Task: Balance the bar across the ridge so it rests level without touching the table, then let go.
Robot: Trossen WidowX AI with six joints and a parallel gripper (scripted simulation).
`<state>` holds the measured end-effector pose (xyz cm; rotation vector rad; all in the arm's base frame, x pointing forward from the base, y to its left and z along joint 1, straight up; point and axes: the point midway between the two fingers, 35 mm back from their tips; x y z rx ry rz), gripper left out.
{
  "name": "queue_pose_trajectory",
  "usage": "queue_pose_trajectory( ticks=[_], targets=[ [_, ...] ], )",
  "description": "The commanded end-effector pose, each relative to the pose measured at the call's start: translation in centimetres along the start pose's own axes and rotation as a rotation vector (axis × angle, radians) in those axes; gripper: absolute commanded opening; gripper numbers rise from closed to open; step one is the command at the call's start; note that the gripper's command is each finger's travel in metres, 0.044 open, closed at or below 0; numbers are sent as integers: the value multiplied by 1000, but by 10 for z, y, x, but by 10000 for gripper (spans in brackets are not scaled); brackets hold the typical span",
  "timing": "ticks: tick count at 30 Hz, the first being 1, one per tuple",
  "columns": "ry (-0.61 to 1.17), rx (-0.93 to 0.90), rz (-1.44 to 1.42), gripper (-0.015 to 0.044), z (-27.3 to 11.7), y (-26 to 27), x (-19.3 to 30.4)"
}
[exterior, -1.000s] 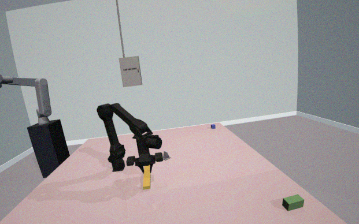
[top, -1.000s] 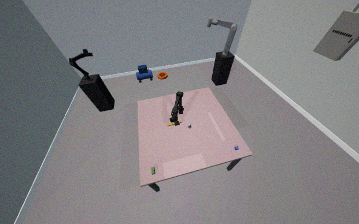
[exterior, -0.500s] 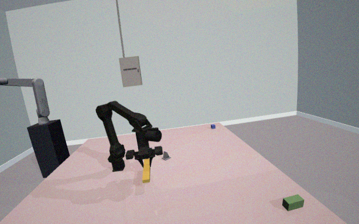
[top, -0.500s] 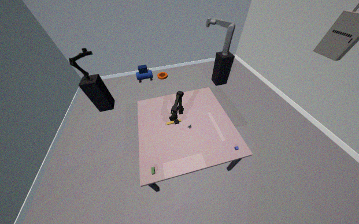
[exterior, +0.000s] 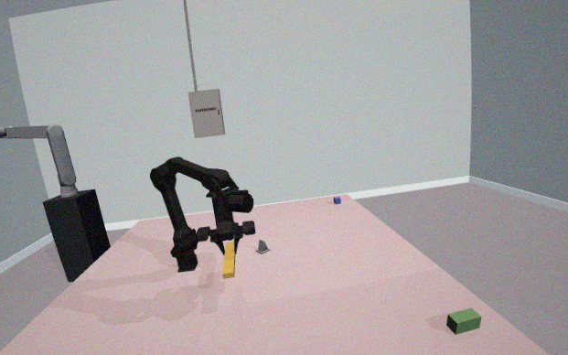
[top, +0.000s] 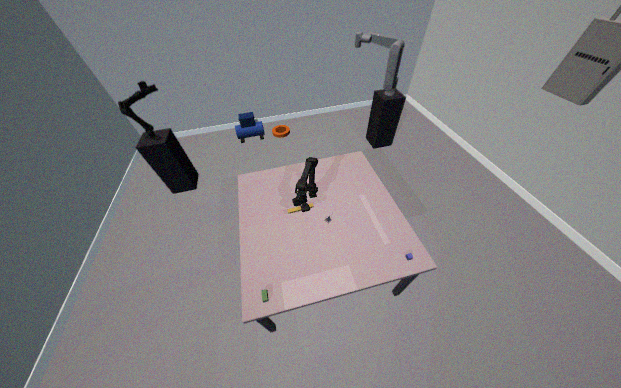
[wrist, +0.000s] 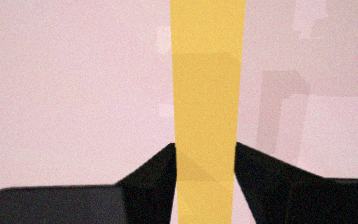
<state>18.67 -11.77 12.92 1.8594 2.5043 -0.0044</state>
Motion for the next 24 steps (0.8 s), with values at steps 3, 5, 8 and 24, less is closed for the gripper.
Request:
queue_pose_trajectory(
  ticks=[3, 5, 8, 24],
  targets=[
    [2, -4, 4, 0, -13, -1, 2],
    [2, -4, 14, 0, -13, 1, 3],
    [3, -5, 56, 0, -14, 9, 5],
    [6, -9, 292, 0, -18, 55, 26]
  ],
)
Point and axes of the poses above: the point midway between the two fingers, 35 mm back from their tips, its own z axis out along the fingers, its own y axis across the jaws, x = y × z, and after that the axes turned 15 degrees about -z, right-handed
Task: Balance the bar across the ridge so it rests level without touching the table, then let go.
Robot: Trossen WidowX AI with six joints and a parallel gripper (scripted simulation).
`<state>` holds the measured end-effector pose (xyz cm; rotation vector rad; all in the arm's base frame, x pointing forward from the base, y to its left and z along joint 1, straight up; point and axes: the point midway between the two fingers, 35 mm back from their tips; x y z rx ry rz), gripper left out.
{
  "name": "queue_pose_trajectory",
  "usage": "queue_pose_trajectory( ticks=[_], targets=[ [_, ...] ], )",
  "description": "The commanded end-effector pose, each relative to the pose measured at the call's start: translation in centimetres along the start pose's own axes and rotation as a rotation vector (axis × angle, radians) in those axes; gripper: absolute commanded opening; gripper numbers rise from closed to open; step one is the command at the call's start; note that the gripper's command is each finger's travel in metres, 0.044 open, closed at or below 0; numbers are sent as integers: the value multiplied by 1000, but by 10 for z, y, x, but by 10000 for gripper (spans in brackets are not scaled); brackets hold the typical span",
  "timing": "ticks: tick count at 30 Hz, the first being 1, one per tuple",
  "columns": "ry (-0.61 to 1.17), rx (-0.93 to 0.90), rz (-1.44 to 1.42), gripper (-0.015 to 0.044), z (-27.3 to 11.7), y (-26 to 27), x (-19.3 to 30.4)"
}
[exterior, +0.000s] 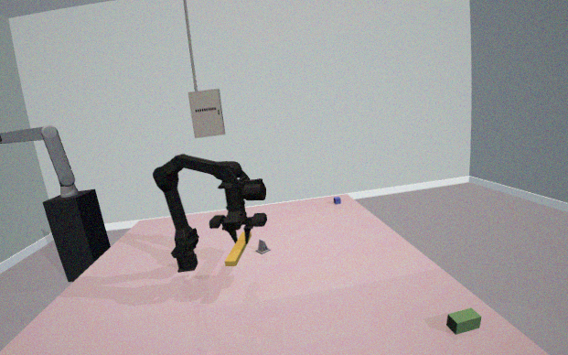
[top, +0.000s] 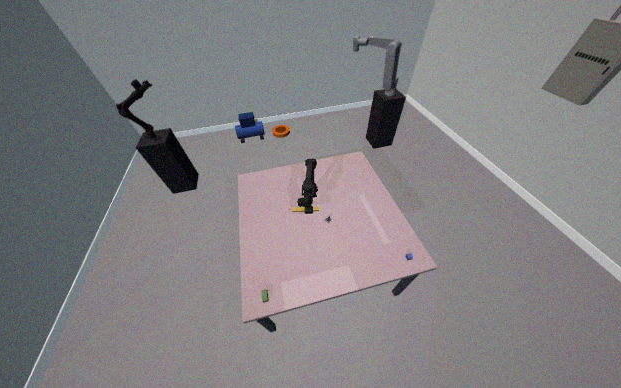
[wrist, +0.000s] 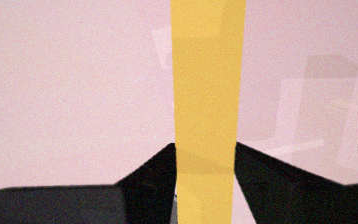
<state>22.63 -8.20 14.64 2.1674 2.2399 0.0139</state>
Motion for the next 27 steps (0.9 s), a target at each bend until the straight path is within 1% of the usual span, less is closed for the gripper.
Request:
queue_pose_trajectory(
  ticks=[1, 27],
  targets=[
    [3, 0, 46, 0, -1, 8, 8],
    [12, -3, 422, 0, -3, 60, 80]
  ],
)
Point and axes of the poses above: the point midway between the two fingers, 35 mm back from their tips, its own z axis out along the fingers, its own y axis across the jaws, x = y × z, and after that the axes turned 15 degrees about -z, right-handed
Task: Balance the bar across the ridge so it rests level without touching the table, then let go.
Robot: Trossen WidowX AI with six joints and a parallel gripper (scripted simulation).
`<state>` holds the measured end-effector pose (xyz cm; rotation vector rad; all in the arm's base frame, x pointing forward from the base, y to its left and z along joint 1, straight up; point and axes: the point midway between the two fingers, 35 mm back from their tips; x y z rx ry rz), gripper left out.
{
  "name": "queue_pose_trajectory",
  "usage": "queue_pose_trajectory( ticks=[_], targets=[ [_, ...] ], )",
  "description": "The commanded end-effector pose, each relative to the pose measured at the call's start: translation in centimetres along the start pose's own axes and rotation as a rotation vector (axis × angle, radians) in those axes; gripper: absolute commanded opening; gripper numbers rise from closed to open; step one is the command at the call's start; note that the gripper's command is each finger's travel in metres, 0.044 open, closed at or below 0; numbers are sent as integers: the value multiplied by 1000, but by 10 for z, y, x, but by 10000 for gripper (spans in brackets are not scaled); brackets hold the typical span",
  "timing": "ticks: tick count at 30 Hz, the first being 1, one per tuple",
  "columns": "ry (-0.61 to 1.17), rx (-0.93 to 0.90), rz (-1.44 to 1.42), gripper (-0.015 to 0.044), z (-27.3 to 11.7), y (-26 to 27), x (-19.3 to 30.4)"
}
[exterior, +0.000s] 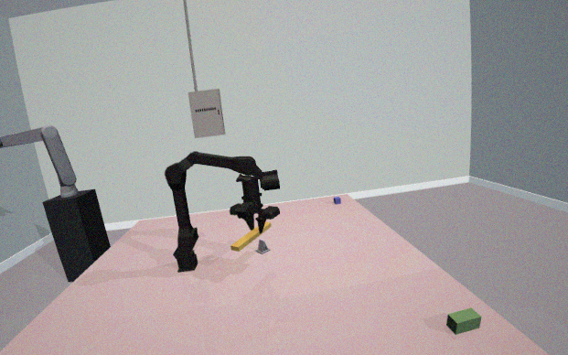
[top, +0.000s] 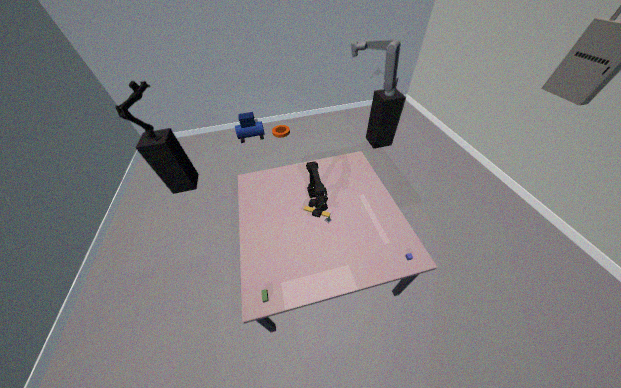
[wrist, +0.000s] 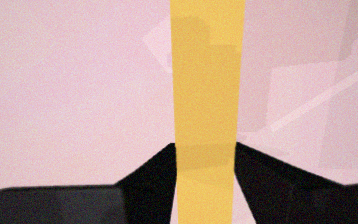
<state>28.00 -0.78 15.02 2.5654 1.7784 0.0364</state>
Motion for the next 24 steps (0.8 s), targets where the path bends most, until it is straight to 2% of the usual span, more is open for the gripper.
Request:
queue_pose_trajectory(
  ticks=[1, 24],
  targets=[
    [2, 3, 45, 0, 0, 1, 12],
    [9, 4, 332, 0, 3, 4, 84]
  ],
)
Point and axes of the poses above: the point midway between the two fingers, 35 mm back from their tips, its own z axis out along the fingers, its own y axis across the jaws, x = y × z, and after that the axes turned 15 degrees about -z, right-handed
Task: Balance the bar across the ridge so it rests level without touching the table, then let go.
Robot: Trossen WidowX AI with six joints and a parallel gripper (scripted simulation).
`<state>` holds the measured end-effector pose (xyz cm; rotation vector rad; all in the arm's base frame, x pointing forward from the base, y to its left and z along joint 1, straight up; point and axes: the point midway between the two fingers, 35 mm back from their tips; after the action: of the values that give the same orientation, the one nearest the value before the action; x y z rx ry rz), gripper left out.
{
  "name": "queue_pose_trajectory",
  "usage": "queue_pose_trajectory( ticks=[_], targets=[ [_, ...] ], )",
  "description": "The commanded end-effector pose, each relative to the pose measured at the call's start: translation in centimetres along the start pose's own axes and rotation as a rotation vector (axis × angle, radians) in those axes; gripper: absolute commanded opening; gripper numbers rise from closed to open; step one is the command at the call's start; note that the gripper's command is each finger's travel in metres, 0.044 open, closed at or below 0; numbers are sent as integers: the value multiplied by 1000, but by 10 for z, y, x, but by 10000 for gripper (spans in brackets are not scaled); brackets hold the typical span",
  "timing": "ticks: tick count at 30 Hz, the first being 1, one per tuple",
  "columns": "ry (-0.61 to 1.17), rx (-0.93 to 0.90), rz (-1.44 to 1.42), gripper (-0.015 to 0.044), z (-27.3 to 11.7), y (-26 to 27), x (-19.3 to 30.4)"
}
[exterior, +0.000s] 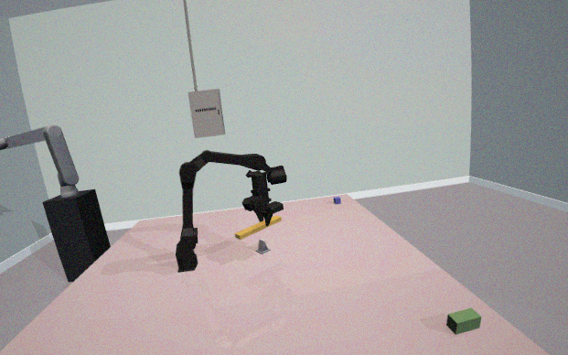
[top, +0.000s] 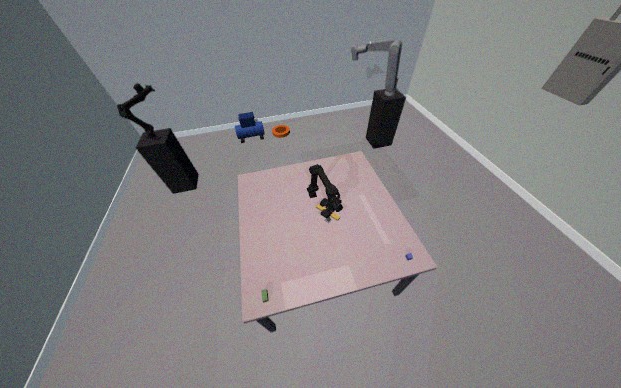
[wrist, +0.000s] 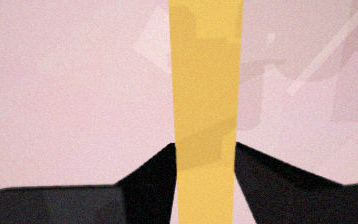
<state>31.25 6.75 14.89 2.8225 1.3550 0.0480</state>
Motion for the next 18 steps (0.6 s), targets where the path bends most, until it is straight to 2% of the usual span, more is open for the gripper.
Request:
queue_pose_trajectory(
  ticks=[1, 18],
  targets=[
    [2, 2, 15, 0, 2, 0, 2],
    [2, 2, 20, 0, 28, 1, 4]
  ],
)
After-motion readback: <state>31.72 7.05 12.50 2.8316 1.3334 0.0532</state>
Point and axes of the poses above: the point midway between the two fingers, 35 mm back from their tips, its own z axis out along the fingers, its own y axis across the jaws, x = y × z, and after that the axes turned 15 degrees about -z, right-handed
